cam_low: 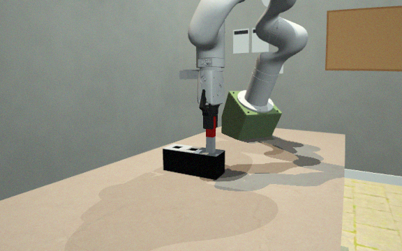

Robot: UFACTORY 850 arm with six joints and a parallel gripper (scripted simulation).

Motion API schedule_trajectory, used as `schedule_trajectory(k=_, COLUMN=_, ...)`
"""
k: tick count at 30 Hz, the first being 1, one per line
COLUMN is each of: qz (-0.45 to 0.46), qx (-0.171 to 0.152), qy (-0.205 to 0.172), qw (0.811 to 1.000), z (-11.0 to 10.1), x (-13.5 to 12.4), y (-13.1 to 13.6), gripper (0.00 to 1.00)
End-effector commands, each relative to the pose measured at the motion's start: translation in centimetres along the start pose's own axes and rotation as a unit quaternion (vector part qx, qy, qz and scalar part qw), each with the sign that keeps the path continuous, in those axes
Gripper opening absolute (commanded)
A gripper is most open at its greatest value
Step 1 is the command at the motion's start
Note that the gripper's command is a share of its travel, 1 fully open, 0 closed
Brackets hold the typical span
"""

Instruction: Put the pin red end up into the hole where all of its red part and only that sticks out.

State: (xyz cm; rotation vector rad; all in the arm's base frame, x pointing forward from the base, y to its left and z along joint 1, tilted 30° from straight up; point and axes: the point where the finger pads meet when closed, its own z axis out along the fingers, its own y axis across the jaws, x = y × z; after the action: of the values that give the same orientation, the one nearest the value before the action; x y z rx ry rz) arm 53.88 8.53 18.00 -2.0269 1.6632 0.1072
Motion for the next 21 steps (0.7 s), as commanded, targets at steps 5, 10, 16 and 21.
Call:
schedule_trajectory(k=5, qz=0.000, qx=0.001, qy=0.000, qw=1.000, z=-0.06, x=0.09, y=-0.16, gripper=0.00)
schedule_trajectory(k=10, qz=0.000, qx=0.001, qy=0.000, qw=1.000, z=-0.06, x=0.09, y=-0.16, gripper=0.00)
schedule_trajectory(k=16, qz=0.000, qx=0.001, qy=0.000, qw=1.000, z=0.34, x=0.06, y=0.00, gripper=0.00)
schedule_trajectory(k=21, qz=0.000, qx=0.001, qy=0.000, qw=1.000, z=0.34, x=0.06, y=0.00, gripper=0.00)
